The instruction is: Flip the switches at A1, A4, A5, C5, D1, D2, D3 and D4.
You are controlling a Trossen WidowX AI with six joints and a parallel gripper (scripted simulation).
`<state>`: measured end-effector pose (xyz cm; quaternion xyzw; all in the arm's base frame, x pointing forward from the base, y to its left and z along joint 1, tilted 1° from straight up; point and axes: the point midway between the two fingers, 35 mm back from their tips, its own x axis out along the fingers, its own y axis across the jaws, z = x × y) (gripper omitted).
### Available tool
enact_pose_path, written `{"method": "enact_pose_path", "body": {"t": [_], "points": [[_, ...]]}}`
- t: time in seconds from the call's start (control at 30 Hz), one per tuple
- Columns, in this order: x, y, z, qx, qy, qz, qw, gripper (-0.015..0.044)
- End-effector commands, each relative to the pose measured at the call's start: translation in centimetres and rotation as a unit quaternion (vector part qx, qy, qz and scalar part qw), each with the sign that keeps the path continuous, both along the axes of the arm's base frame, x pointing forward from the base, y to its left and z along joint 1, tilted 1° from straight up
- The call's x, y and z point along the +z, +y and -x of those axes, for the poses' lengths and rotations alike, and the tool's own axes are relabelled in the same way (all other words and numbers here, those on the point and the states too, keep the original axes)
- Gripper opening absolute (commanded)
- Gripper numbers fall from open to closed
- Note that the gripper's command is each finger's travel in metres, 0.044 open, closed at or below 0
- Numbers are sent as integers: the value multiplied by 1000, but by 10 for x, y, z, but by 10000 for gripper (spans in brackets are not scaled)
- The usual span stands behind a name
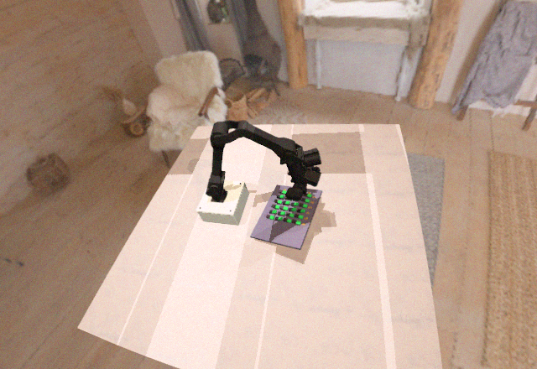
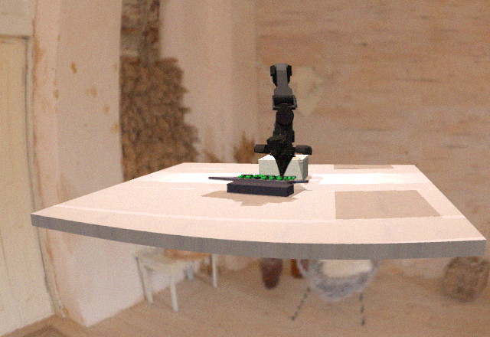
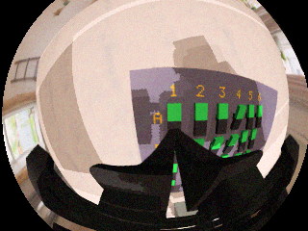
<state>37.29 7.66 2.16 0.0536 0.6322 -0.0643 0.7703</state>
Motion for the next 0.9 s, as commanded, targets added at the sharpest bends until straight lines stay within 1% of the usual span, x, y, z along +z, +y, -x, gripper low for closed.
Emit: {"method": "enact_pose_path", "body": {"t": [0.0,0.87], "points": [[-1,-1,0,0,-1,3,1000,0],[-3,-1,-1,0,-1,3,1000,0]]}}
